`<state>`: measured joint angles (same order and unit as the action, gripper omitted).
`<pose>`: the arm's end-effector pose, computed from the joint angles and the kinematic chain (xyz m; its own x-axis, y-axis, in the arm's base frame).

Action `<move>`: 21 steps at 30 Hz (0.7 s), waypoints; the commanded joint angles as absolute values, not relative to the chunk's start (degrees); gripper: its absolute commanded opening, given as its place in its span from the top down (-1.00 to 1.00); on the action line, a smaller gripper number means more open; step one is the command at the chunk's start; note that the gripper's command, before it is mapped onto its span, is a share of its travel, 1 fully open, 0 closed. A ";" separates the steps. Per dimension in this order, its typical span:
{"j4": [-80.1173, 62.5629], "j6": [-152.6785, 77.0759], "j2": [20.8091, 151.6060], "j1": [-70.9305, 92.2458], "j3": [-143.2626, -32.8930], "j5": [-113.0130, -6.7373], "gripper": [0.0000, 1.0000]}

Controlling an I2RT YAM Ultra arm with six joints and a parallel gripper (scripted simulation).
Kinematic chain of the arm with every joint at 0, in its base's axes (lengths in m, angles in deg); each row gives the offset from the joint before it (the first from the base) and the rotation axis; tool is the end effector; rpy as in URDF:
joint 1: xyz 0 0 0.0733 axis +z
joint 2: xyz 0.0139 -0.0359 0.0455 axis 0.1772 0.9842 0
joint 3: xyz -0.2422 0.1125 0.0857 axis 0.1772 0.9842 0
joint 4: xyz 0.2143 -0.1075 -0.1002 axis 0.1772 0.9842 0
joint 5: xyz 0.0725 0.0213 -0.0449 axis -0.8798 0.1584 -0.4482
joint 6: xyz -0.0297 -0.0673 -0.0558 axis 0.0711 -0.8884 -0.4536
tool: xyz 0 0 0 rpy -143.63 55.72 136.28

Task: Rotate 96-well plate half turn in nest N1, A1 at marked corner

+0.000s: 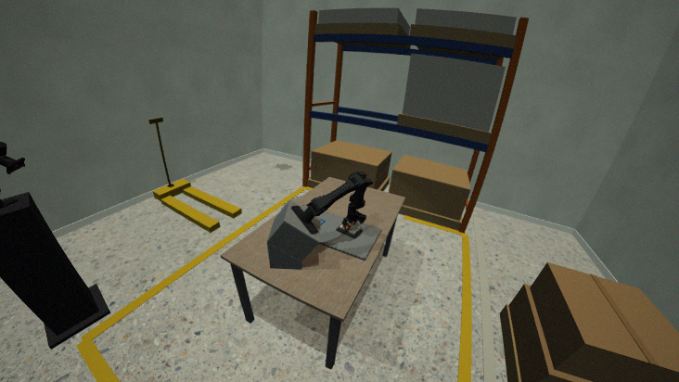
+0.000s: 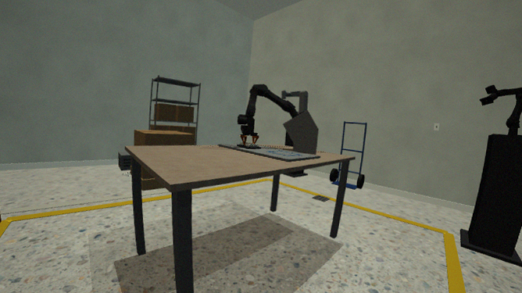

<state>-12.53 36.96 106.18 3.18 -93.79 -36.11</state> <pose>0.4360 -0.0860 0.0648 0.0467 0.8864 -0.4605 0.9312 0.1282 0.3412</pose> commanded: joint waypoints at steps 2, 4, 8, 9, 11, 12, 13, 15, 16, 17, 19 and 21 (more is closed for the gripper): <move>-12.69 36.74 105.80 3.38 -93.94 -36.07 1.00; -12.74 36.72 105.86 3.36 -93.96 -36.08 1.00; -12.78 36.70 105.92 3.34 -93.99 -36.08 1.00; -12.80 36.69 105.94 3.33 -94.00 -36.09 1.00; -12.83 36.67 106.00 3.30 -94.03 -36.10 1.00; -12.85 36.66 106.04 3.29 -94.06 -36.10 1.00; -12.86 36.65 106.07 3.28 -94.08 -36.11 1.00; -12.89 36.63 106.13 3.26 -94.12 -36.12 1.00; -12.91 36.62 106.16 3.25 -94.14 -36.12 1.00; -12.93 36.61 106.19 3.24 -94.15 -36.13 1.00; -12.96 36.59 106.25 3.22 -94.18 -36.14 1.00; -12.99 36.57 106.32 3.20 -94.23 -36.14 1.00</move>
